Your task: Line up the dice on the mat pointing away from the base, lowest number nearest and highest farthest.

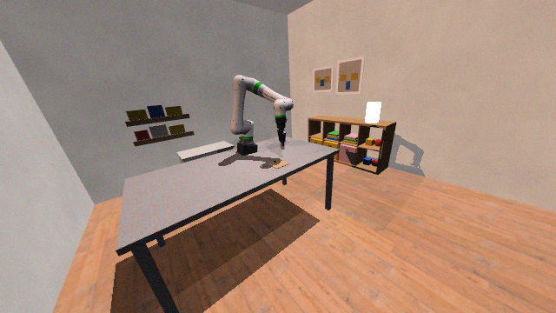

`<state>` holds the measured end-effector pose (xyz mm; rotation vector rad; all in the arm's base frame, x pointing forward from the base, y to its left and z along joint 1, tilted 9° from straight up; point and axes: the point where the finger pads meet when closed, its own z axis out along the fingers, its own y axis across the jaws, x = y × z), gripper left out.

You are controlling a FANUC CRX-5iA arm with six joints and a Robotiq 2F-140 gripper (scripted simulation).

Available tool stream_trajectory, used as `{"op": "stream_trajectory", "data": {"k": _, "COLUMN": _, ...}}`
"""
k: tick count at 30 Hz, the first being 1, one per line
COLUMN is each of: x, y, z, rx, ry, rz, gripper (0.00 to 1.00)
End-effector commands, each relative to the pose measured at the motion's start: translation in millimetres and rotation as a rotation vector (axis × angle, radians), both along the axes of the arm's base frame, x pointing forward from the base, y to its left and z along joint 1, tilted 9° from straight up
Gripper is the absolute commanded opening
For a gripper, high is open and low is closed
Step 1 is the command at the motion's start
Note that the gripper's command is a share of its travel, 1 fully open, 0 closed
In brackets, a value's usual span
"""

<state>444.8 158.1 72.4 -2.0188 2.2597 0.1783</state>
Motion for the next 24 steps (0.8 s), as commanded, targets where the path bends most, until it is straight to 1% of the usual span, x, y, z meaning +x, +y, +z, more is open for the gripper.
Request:
{"op": "stream_trajectory", "data": {"k": 1, "x": 9, "y": -11, "z": -1, "rx": -0.003, "ry": 0.026, "rz": -0.172, "gripper": 0.07}}
{"op": "stream_trajectory", "data": {"k": 2, "x": 9, "y": -11, "z": -1, "rx": -0.003, "ry": 0.027, "rz": -0.179, "gripper": 0.07}}
{"op": "stream_trajectory", "data": {"k": 4, "x": 14, "y": -17, "z": -2, "rx": -0.003, "ry": 0.042, "rz": -0.274, "gripper": 0.07}}
{"op": "stream_trajectory", "data": {"k": 7, "x": 15, "y": -18, "z": -2, "rx": -0.003, "ry": 0.044, "rz": -0.285, "gripper": 0.07}}
{"op": "stream_trajectory", "data": {"k": 8, "x": 21, "y": -26, "z": -2, "rx": -0.003, "ry": 0.062, "rz": -0.402, "gripper": 0.07}}
{"op": "stream_trajectory", "data": {"k": 12, "x": 26, "y": -34, "z": -3, "rx": -0.003, "ry": 0.081, "rz": -0.521, "gripper": 0.07}}
{"op": "stream_trajectory", "data": {"k": 13, "x": 27, "y": -34, "z": -3, "rx": -0.003, "ry": 0.082, "rz": -0.525, "gripper": 0.07}}
{"op": "stream_trajectory", "data": {"k": 14, "x": 30, "y": -39, "z": -4, "rx": -0.003, "ry": 0.092, "rz": -0.590, "gripper": 0.07}}
{"op": "stream_trajectory", "data": {"k": 20, "x": 38, "y": -52, "z": -5, "rx": -0.002, "ry": 0.121, "rz": -0.774, "gripper": 0.07}}
{"op": "stream_trajectory", "data": {"k": 22, "x": 42, "y": -58, "z": -6, "rx": -0.002, "ry": 0.135, "rz": -0.862, "gripper": 0.07}}
{"op": "stream_trajectory", "data": {"k": 24, "x": 42, "y": -58, "z": -6, "rx": -0.002, "ry": 0.135, "rz": -0.862, "gripper": 0.07}}
